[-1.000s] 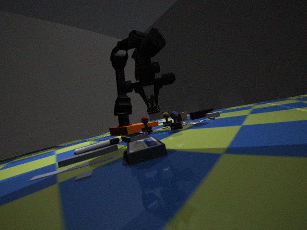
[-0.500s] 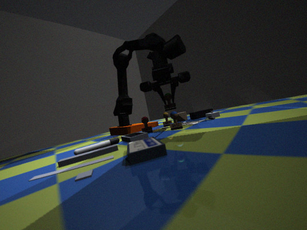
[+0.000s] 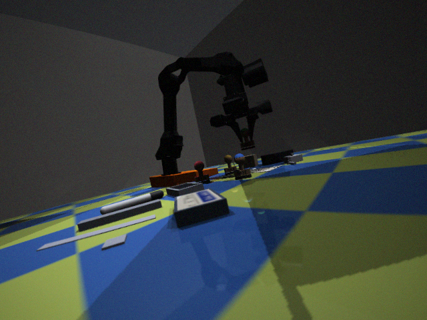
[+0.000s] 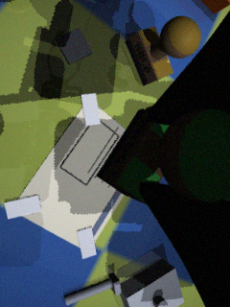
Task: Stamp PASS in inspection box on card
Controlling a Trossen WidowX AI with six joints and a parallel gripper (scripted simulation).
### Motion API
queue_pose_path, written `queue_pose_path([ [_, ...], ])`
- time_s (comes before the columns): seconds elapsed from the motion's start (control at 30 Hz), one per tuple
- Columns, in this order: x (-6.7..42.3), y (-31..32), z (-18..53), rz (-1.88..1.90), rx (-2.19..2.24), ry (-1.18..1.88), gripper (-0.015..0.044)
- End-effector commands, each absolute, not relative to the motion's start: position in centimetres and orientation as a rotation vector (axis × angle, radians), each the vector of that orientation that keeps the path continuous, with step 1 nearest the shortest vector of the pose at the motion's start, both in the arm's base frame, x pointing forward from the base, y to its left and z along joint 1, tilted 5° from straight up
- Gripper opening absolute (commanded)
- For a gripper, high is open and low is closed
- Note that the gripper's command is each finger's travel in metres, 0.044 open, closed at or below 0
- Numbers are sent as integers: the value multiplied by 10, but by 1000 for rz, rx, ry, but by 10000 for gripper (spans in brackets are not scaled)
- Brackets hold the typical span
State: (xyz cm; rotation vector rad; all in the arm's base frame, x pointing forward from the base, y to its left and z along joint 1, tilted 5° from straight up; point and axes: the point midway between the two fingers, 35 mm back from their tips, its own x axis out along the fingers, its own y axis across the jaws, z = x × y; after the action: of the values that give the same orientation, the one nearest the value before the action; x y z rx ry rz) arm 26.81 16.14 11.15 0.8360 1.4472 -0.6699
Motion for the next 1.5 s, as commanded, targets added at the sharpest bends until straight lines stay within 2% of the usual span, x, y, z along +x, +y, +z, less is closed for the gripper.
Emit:
queue_pose_path([
  [0.0,269,163,111,-688,847,1440,0],
  [1.47,272,166,82,-689,846,1440,0],
])
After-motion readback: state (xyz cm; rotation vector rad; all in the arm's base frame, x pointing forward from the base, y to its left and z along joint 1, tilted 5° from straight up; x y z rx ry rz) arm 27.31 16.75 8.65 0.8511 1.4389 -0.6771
